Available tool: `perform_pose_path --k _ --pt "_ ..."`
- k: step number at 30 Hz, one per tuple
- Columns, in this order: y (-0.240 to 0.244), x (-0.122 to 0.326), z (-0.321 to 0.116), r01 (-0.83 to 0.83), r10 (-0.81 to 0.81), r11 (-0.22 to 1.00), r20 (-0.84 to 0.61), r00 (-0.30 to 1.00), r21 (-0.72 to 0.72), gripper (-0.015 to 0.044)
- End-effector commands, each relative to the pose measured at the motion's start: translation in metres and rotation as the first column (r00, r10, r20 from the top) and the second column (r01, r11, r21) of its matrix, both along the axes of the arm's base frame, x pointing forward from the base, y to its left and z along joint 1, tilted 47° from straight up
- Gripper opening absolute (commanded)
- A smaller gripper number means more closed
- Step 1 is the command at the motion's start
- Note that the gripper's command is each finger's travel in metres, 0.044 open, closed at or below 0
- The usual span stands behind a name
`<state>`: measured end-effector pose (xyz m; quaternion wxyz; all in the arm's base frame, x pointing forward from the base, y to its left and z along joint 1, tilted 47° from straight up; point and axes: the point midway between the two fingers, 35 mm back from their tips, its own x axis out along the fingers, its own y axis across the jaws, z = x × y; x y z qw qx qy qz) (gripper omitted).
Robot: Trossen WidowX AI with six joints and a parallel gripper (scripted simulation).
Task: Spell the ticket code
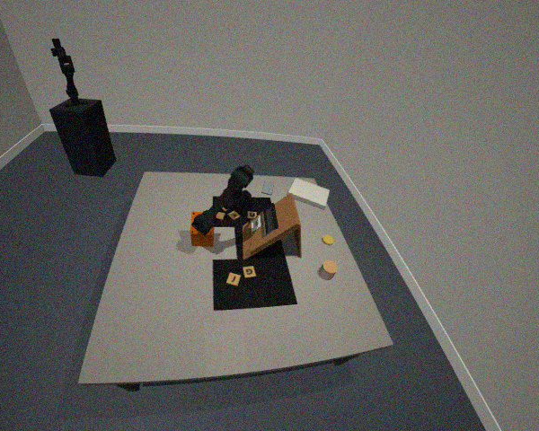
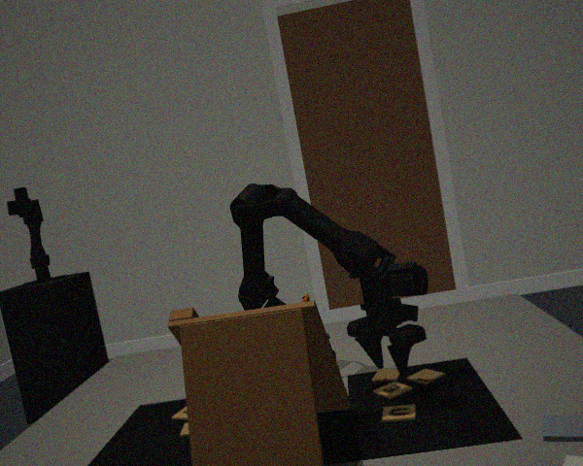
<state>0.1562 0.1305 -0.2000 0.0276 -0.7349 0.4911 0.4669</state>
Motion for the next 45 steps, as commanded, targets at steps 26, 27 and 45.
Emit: perform_pose_path --k 26,27,45 --pt "-0.032 -0.002 -0.025 -0.001 0.001 1.000 -0.013 1.000 -0.022 0.0340" --pt "-0.033 -0.002 -0.026 -0.001 0.001 1.000 -0.012 1.000 -0.022 0.0340" --pt "-0.034 -0.002 -0.026 -0.001 0.001 1.000 -0.012 1.000 -0.022 0.0340"
